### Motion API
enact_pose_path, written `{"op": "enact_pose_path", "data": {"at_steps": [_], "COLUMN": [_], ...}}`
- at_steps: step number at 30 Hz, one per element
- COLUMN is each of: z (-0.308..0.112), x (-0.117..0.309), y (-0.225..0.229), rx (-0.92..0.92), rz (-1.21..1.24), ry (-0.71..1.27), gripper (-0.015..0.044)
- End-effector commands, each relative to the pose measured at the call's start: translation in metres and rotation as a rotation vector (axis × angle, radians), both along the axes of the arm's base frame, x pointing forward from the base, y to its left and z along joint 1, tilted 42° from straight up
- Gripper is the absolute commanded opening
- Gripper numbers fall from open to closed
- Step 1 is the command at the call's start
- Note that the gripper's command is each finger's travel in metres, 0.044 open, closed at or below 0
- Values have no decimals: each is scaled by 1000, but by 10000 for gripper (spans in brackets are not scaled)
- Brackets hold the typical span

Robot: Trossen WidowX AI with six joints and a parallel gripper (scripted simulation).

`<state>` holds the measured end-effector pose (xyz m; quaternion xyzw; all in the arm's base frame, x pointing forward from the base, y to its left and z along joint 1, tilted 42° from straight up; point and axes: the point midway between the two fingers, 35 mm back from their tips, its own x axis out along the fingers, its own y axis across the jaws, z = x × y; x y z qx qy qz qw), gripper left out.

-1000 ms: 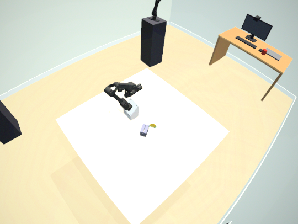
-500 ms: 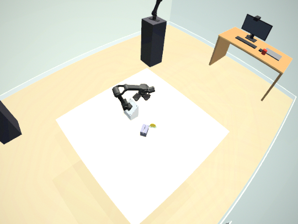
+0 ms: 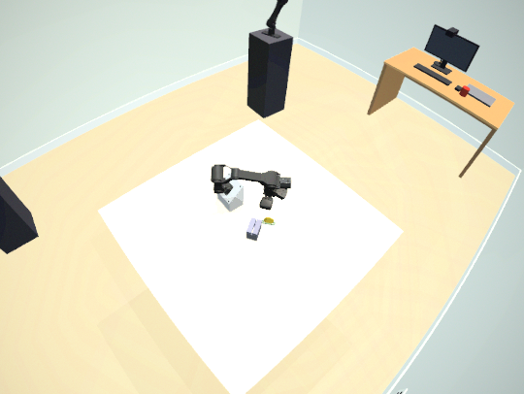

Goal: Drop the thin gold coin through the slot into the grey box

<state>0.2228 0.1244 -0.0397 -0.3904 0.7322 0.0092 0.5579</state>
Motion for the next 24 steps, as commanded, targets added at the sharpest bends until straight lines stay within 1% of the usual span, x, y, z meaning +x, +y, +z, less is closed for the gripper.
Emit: {"op": "enact_pose_path", "data": {"at_steps": [1, 3, 9, 13, 24], "z": [10, 13, 11, -13, -29], "x": [42, 49, 47, 48, 47], "y": [-26, -32, -30, -51, -64], "rx": [-94, -113, -113, -114, -114], "rz": [114, 133, 133, 133, 133], "ry": [-9, -9, -9, -10, -8], "gripper": [161, 161, 161, 161, 161]}}
